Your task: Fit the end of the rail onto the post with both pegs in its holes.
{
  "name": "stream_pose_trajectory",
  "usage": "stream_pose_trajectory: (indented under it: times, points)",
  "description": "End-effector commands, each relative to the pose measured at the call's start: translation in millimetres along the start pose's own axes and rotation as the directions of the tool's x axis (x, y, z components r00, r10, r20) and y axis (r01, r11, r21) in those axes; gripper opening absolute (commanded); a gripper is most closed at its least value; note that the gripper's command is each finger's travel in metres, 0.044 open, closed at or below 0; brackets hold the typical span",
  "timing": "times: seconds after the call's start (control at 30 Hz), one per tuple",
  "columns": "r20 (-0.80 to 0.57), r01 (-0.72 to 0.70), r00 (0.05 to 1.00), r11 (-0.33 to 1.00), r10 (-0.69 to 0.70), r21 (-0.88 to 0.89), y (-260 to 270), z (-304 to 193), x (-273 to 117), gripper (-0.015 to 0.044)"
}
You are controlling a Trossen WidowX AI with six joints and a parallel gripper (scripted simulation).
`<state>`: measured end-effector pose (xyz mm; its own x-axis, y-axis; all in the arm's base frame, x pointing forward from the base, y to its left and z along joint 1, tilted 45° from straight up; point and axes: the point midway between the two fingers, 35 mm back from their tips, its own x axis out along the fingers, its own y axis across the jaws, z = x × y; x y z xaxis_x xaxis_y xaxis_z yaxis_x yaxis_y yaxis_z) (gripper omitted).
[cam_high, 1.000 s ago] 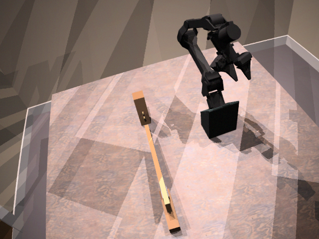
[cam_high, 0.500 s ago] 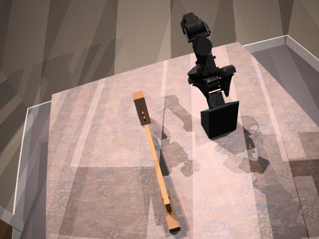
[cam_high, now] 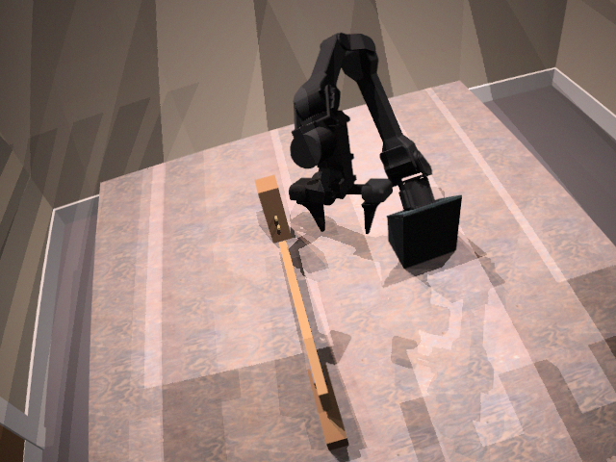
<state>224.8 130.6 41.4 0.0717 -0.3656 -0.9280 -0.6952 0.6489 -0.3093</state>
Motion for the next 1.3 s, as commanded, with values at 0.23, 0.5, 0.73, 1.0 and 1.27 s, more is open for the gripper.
stream_pose_trajectory:
  times: [0.23, 0.5, 0.73, 1.0, 1.27]
  points:
    - [-0.251, 0.037, 0.956, 0.907, -0.155, -0.419, -123, -16, 81, 0.0440]
    - [-0.380, -0.079, 0.908, 0.819, -0.177, -0.568, -169, -44, 117, 0.0440]
    - [-0.380, -0.079, 0.908, 0.819, -0.177, -0.568, -171, -44, 117, 0.0440]
    - [-0.380, -0.079, 0.908, 0.819, -0.176, -0.568, -174, -48, 128, 0.0440]
    - [-0.379, -0.078, 0.908, 0.819, -0.176, -0.568, -176, -52, 141, 0.0440]
